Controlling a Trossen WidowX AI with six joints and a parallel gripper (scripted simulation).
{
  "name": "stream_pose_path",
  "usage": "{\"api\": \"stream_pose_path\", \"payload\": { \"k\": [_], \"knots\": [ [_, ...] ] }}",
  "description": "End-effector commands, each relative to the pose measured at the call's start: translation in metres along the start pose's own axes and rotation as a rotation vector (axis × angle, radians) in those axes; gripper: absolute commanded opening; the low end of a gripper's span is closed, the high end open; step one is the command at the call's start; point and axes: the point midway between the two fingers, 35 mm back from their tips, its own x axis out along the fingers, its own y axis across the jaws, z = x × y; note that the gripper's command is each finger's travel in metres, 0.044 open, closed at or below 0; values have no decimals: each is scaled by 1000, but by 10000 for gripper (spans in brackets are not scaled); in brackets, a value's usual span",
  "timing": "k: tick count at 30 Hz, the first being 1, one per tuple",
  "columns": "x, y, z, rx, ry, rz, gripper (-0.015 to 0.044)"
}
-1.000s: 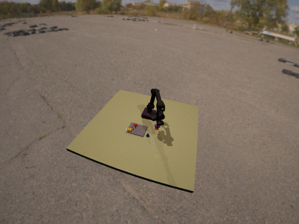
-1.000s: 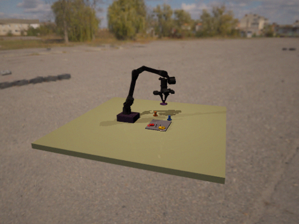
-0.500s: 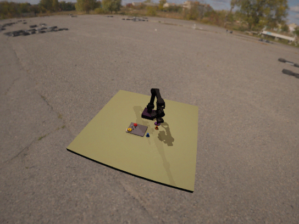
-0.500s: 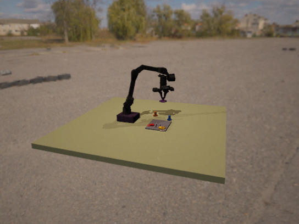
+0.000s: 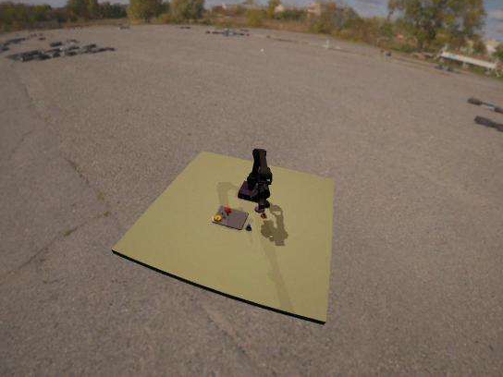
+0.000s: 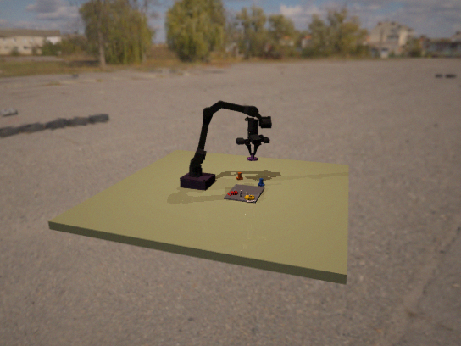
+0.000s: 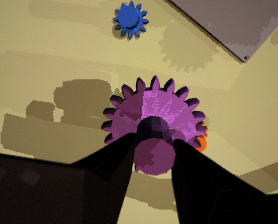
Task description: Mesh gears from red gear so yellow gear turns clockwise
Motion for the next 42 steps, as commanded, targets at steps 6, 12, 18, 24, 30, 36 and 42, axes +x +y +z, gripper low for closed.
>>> {"api": "stream_pose_path", "payload": {
  "k": [6,12,18,24,30,36,42],
  "knots": [
    [8,-3,23,5,-6,-4,0],
    [13,-5,38,9,-9,-8,0],
    [18,-9,53,13,-11,-12,0],
    [22,-13,67,12,-11,-13,0],
    [26,-17,82,8,-12,-14,0],
    [31,-22,96,4,-12,-14,0],
    [35,-27,109,0,-12,-15,0]
  ]
}}
